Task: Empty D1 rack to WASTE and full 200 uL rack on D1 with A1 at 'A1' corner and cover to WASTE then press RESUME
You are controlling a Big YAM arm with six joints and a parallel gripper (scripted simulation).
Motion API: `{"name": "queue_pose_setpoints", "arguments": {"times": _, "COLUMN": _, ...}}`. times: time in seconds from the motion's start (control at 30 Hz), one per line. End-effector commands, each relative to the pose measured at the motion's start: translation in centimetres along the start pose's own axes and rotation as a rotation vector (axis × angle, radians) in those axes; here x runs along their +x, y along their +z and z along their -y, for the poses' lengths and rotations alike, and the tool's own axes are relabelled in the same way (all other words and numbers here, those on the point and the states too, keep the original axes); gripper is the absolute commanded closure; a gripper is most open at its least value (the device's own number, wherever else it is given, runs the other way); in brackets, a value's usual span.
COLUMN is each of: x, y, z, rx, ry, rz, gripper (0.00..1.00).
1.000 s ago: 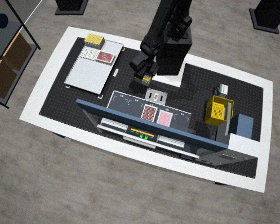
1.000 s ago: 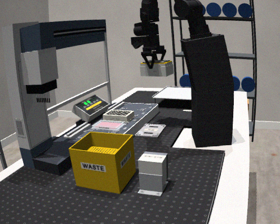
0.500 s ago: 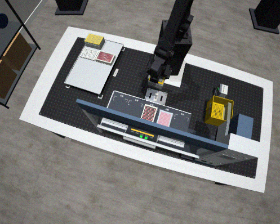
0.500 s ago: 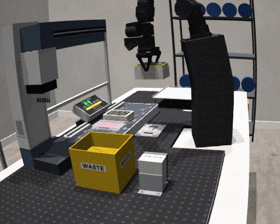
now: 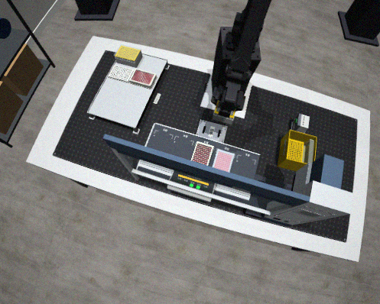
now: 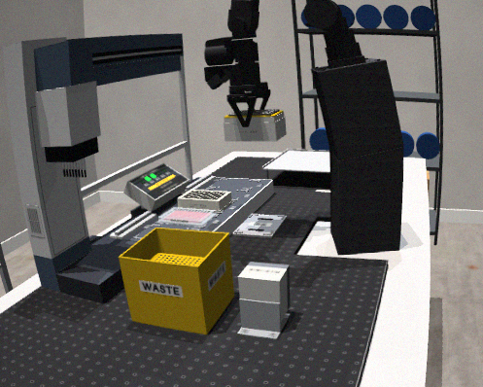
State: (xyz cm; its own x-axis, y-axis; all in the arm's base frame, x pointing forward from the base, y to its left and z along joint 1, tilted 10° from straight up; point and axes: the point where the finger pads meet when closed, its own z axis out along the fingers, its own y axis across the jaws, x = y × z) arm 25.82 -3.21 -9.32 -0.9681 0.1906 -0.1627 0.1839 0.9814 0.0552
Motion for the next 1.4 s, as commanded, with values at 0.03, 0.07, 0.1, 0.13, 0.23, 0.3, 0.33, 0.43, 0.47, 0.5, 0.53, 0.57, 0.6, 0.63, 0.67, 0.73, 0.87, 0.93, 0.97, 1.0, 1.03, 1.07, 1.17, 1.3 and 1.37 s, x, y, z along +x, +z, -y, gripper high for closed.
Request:
{"name": "queue_pose_setpoints", "arguments": {"times": 0.03, "x": -1.3, "y": -0.5, "z": -1.4, "rx": -0.001, "ry": 0.024, "rz": 0.035, "gripper": 1.00}}
{"name": "queue_pose_setpoints", "arguments": {"times": 0.07, "x": -1.4, "y": -0.5, "z": -2.0, "rx": -0.001, "ry": 0.024, "rz": 0.033, "gripper": 1.00}}
{"name": "queue_pose_setpoints", "arguments": {"times": 0.1, "x": -1.5, "y": -0.5, "z": -2.5, "rx": -0.001, "ry": 0.025, "rz": 0.031, "gripper": 1.00}}
{"name": "queue_pose_setpoints", "arguments": {"times": 0.13, "x": -1.5, "y": -0.5, "z": -3.0, "rx": -0.002, "ry": 0.025, "rz": 0.029, "gripper": 1.00}}
{"name": "queue_pose_setpoints", "arguments": {"times": 0.23, "x": -1.4, "y": -0.4, "z": -4.6, "rx": -0.002, "ry": 0.025, "rz": 0.027, "gripper": 1.00}}
{"name": "queue_pose_setpoints", "arguments": {"times": 0.3, "x": -1.2, "y": -0.3, "z": -5.6, "rx": -0.001, "ry": 0.025, "rz": 0.020, "gripper": 1.00}}
{"name": "queue_pose_setpoints", "arguments": {"times": 0.33, "x": -1.1, "y": -0.2, "z": -6.1, "rx": 0.000, "ry": 0.025, "rz": 0.016, "gripper": 1.00}}
{"name": "queue_pose_setpoints", "arguments": {"times": 0.43, "x": -0.8, "y": 0.1, "z": -7.2, "rx": 0.003, "ry": 0.025, "rz": 0.005, "gripper": 1.00}}
{"name": "queue_pose_setpoints", "arguments": {"times": 0.47, "x": -0.8, "y": 0.1, "z": -7.2, "rx": 0.003, "ry": 0.025, "rz": 0.005, "gripper": 1.00}}
{"name": "queue_pose_setpoints", "arguments": {"times": 0.5, "x": -0.4, "y": 0.1, "z": -7.0, "rx": 0.006, "ry": 0.025, "rz": -0.002, "gripper": 1.00}}
{"name": "queue_pose_setpoints", "arguments": {"times": 0.53, "x": 0.0, "y": 0.2, "z": -6.4, "rx": 0.011, "ry": 0.041, "rz": -0.009, "gripper": 1.00}}
{"name": "queue_pose_setpoints", "arguments": {"times": 0.57, "x": 0.0, "y": 0.2, "z": -6.4, "rx": 0.011, "ry": 0.041, "rz": -0.009, "gripper": 1.00}}
{"name": "queue_pose_setpoints", "arguments": {"times": 0.6, "x": 0.0, "y": 0.2, "z": -6.4, "rx": 0.011, "ry": 0.041, "rz": -0.009, "gripper": 1.00}}
{"name": "queue_pose_setpoints", "arguments": {"times": 0.63, "x": 0.1, "y": 0.2, "z": -6.3, "rx": 0.010, "ry": 0.048, "rz": -0.012, "gripper": 1.00}}
{"name": "queue_pose_setpoints", "arguments": {"times": 0.67, "x": 0.1, "y": 0.2, "z": -6.3, "rx": 0.010, "ry": 0.048, "rz": -0.012, "gripper": 1.00}}
{"name": "queue_pose_setpoints", "arguments": {"times": 0.73, "x": 0.1, "y": 0.2, "z": -6.3, "rx": 0.009, "ry": 0.048, "rz": -0.011, "gripper": 1.00}}
{"name": "queue_pose_setpoints", "arguments": {"times": 0.87, "x": 0.1, "y": 0.2, "z": -6.4, "rx": 0.008, "ry": 0.043, "rz": -0.011, "gripper": 1.00}}
{"name": "queue_pose_setpoints", "arguments": {"times": 0.93, "x": 0.1, "y": 0.2, "z": -6.5, "rx": 0.008, "ry": 0.043, "rz": -0.011, "gripper": 1.00}}
{"name": "queue_pose_setpoints", "arguments": {"times": 0.97, "x": 0.1, "y": 0.2, "z": -6.5, "rx": 0.008, "ry": 0.042, "rz": -0.011, "gripper": 1.00}}
{"name": "queue_pose_setpoints", "arguments": {"times": 1.0, "x": 0.1, "y": 0.2, "z": -6.5, "rx": 0.008, "ry": 0.042, "rz": -0.011, "gripper": 1.00}}
{"name": "queue_pose_setpoints", "arguments": {"times": 1.03, "x": 0.1, "y": 0.2, "z": -6.5, "rx": 0.008, "ry": 0.042, "rz": -0.011, "gripper": 1.00}}
{"name": "queue_pose_setpoints", "arguments": {"times": 1.07, "x": 0.1, "y": 0.2, "z": -6.5, "rx": 0.008, "ry": 0.042, "rz": -0.011, "gripper": 1.00}}
{"name": "queue_pose_setpoints", "arguments": {"times": 1.17, "x": 0.1, "y": 0.2, "z": -6.5, "rx": 0.008, "ry": 0.042, "rz": -0.011, "gripper": 1.00}}
{"name": "queue_pose_setpoints", "arguments": {"times": 1.3, "x": 0.1, "y": 0.2, "z": -6.5, "rx": 0.008, "ry": 0.040, "rz": -0.011, "gripper": 1.00}}
{"name": "queue_pose_setpoints", "arguments": {"times": 1.37, "x": 0.1, "y": 0.2, "z": -6.5, "rx": 0.008, "ry": 0.040, "rz": -0.011, "gripper": 1.00}}
